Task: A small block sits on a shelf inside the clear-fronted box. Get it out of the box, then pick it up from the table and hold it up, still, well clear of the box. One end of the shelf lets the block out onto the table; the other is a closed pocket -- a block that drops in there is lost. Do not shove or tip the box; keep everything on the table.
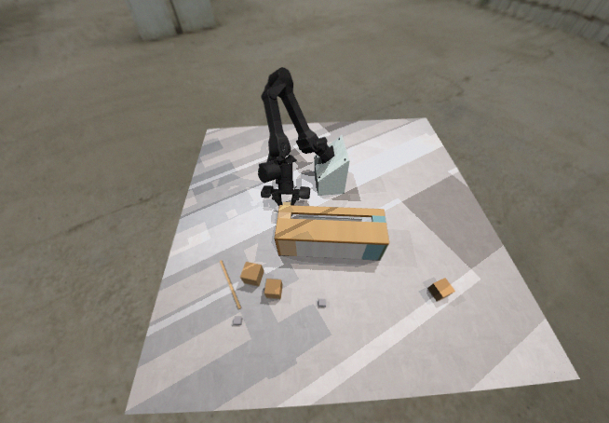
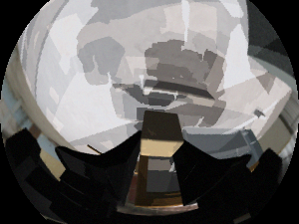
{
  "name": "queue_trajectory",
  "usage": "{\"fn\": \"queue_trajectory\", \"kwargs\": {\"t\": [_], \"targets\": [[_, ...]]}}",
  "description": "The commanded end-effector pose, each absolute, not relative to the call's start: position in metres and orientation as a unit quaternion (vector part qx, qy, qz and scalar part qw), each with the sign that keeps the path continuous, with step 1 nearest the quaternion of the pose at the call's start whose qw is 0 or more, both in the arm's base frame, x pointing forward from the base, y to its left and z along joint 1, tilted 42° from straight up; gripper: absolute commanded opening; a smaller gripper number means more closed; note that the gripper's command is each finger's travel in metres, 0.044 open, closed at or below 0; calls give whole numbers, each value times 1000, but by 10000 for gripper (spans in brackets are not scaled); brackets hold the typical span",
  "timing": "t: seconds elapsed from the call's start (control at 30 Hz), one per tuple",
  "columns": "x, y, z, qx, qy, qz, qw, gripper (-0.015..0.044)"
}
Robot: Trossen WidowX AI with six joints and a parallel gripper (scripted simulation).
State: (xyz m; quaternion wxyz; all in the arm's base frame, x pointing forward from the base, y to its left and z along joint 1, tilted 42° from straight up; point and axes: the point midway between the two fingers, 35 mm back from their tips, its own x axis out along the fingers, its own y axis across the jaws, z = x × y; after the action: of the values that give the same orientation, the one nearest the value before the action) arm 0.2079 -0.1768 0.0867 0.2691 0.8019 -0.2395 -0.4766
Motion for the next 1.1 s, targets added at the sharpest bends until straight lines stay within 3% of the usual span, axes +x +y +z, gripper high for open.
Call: {"fn": "queue_trajectory", "kwargs": {"t": [0.0, 0.2, 1.07], "targets": [[206, -166, 100, 803, -242, -474, 269, 0], [205, -162, 104, 799, -236, -477, 280, 0], [209, -143, 103, 550, 38, -550, 627, 0]]}}
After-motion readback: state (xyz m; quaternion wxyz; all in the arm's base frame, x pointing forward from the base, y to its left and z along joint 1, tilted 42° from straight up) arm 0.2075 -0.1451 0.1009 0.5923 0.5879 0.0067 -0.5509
